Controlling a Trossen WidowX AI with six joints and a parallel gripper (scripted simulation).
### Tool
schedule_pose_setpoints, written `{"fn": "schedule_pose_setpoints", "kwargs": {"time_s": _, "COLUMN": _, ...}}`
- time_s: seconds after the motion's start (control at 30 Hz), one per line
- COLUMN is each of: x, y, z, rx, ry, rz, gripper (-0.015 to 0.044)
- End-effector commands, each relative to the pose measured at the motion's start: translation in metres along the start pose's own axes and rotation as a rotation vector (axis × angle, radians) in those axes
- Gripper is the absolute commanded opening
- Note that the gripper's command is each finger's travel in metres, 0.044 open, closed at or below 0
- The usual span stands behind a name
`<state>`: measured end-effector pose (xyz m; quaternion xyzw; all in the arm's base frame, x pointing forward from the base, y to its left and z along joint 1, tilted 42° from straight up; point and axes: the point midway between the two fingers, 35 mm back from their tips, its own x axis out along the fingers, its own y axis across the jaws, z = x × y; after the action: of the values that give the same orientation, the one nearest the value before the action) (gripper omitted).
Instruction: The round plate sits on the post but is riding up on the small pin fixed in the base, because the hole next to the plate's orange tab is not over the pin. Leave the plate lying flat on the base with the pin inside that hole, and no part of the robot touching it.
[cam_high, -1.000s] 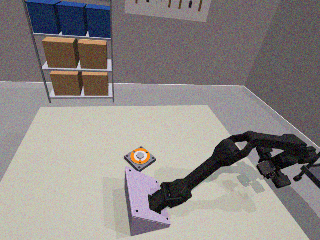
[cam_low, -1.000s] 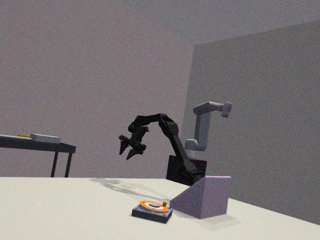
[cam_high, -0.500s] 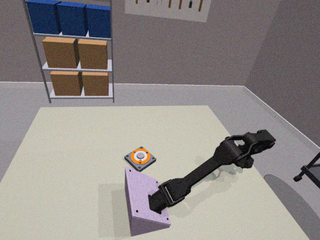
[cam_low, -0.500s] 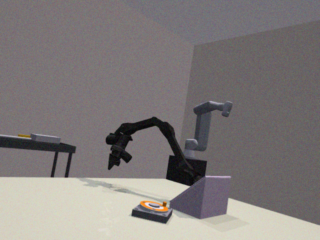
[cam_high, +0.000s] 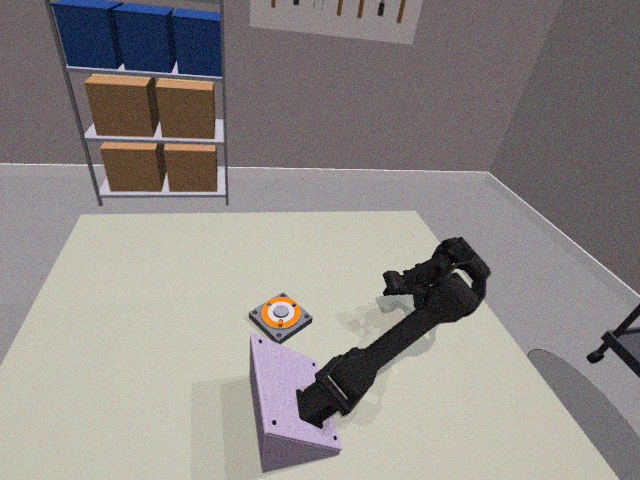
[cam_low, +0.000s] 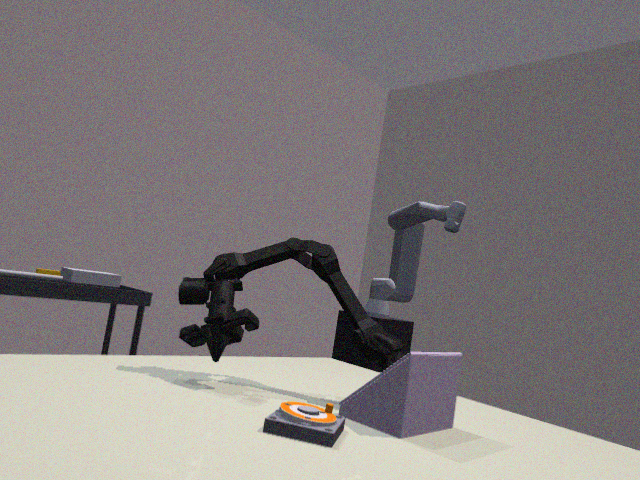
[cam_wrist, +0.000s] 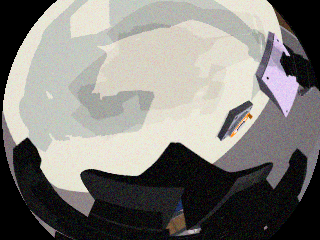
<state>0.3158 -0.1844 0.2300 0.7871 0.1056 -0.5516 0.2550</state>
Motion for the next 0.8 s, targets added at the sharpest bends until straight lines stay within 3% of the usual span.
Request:
{"fn": "schedule_pose_setpoints", "kwargs": {"time_s": 0.0, "x": 0.041, "y": -0.043, "z": -0.023, "rx": -0.331, "ry": -0.093, "rz": -0.097, "gripper": 0.0}}
{"fn": "schedule_pose_setpoints", "kwargs": {"time_s": 0.2, "x": 0.078, "y": -0.097, "z": -0.046, "rx": -0.743, "ry": -0.184, "rz": -0.197, "gripper": 0.0}}
{"fn": "schedule_pose_setpoints", "kwargs": {"time_s": 0.37, "x": 0.111, "y": -0.165, "z": -0.061, "rx": -1.266, "ry": -0.289, "rz": -0.309, "gripper": 0.0}}
{"fn": "schedule_pose_setpoints", "kwargs": {"time_s": 0.43, "x": 0.114, "y": -0.175, "z": -0.062, "rx": -1.338, "ry": -0.303, "rz": -0.324, "gripper": 0.0}}
{"fn": "schedule_pose_setpoints", "kwargs": {"time_s": 0.63, "x": 0.135, "y": -0.253, "z": -0.058, "rx": -1.988, "ry": -0.448, "rz": -0.447, "gripper": 0.0}}
{"fn": "schedule_pose_setpoints", "kwargs": {"time_s": 0.77, "x": 0.138, "y": -0.279, "z": -0.051, "rx": -2.245, "ry": -0.517, "rz": -0.493, "gripper": 0.0}}
